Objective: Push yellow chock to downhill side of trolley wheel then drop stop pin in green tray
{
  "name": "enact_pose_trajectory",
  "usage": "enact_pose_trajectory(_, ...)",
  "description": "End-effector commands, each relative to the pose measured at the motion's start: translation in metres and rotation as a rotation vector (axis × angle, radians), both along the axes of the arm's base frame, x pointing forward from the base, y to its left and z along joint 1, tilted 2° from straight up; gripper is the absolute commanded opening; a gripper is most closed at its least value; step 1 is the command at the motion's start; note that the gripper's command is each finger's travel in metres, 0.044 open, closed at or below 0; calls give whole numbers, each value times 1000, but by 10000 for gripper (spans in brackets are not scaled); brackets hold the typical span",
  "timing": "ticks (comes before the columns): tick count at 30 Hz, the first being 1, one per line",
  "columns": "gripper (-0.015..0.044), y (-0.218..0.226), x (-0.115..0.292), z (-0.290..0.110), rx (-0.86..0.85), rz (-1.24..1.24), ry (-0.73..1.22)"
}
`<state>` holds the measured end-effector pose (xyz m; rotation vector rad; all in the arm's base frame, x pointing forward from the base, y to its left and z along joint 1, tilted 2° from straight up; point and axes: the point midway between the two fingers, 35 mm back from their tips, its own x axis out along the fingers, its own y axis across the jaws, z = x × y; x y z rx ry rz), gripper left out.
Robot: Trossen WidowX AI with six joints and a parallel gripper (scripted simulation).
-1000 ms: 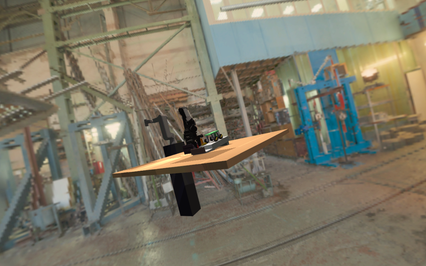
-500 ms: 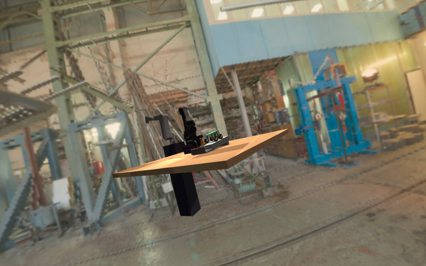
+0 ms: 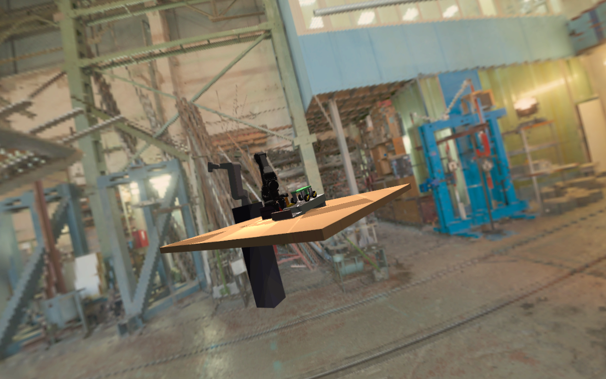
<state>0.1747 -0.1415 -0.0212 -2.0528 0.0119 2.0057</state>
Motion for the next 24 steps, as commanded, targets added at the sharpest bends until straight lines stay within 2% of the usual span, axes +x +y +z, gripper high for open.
enact_pose_trajectory(1,190,-2,-1,-2,-2,5,1)
enact_pose_trajectory(24,190,-12,-2,-10,-3,5,2)
